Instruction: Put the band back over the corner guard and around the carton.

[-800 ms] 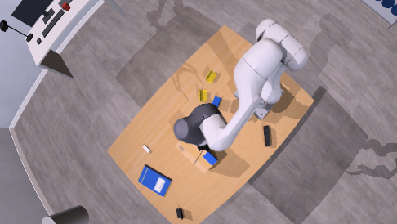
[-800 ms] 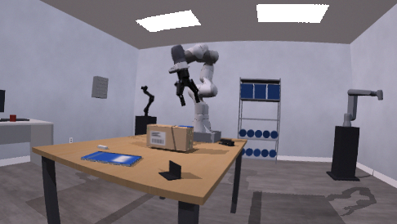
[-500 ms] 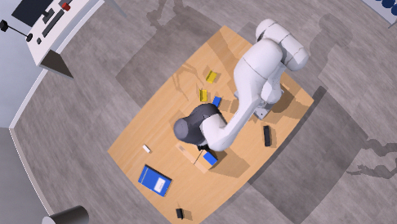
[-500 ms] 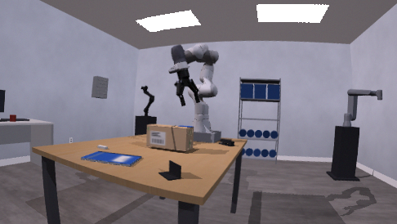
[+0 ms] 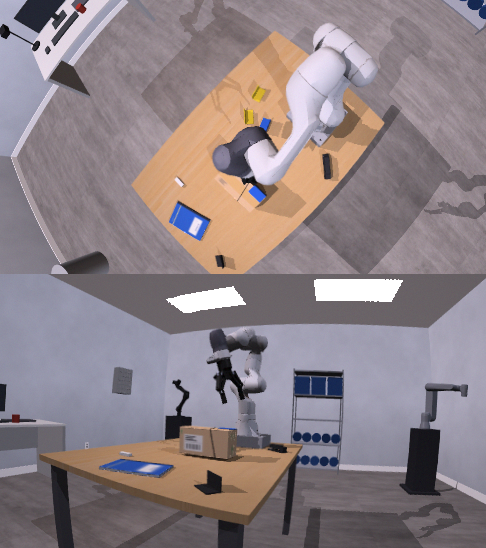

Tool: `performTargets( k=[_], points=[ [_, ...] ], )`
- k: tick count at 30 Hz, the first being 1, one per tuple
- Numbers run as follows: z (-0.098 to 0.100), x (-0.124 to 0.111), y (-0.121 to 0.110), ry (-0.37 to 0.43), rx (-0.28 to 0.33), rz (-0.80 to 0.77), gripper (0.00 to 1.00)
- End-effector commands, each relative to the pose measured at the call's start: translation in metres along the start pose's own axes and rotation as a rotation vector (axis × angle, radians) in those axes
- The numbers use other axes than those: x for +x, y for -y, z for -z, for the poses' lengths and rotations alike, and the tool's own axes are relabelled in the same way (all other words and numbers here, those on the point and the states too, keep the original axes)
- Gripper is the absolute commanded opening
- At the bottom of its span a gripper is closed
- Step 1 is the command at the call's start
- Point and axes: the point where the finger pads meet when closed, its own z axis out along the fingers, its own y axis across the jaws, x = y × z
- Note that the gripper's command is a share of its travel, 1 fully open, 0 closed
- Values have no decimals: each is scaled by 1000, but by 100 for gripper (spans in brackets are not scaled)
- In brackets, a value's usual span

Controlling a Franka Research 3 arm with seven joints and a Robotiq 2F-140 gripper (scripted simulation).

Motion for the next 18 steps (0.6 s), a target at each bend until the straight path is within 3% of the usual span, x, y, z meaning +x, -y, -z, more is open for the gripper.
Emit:
performTargets(
  k=[1, 18],
  points=[
    [0, 0, 0, -1, 1, -4, 100],
    [-1, 3, 9, -20, 15, -80, 100]
  ],
)
